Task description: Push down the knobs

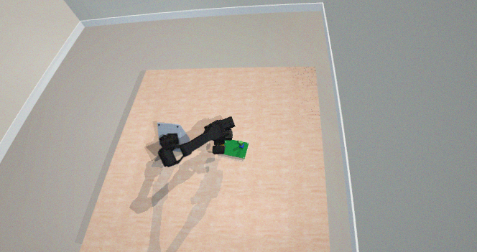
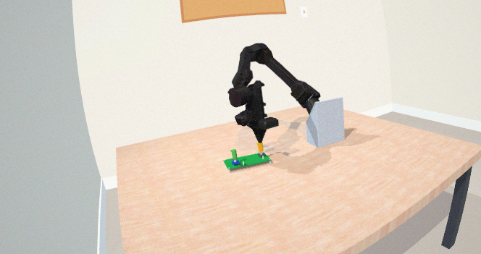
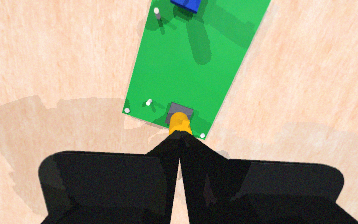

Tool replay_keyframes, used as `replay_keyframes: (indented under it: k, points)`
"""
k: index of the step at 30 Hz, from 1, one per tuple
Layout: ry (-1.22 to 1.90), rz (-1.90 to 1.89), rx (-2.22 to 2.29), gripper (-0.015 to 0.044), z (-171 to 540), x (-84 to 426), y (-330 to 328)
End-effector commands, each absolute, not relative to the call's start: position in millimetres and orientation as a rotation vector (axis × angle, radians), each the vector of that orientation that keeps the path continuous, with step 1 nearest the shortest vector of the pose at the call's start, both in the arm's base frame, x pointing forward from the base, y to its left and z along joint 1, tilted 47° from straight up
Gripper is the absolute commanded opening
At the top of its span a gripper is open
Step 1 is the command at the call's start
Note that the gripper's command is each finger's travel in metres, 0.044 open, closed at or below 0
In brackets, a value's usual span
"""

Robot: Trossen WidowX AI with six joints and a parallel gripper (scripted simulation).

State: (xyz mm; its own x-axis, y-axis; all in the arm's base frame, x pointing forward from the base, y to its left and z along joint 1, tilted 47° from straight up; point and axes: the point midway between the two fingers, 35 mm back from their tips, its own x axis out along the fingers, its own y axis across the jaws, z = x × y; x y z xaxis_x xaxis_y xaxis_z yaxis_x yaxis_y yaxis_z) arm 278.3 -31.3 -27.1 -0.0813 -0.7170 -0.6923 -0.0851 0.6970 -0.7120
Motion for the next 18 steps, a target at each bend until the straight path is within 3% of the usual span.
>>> replay_keyframes:
  k: [1,18]
  points:
    - [1.59,-0.595,-0.68,0.0,-27.2,278.2,-31.7]
    - [1.59,-0.595,-0.68,0.0,-29.4,278.0,-34.1]
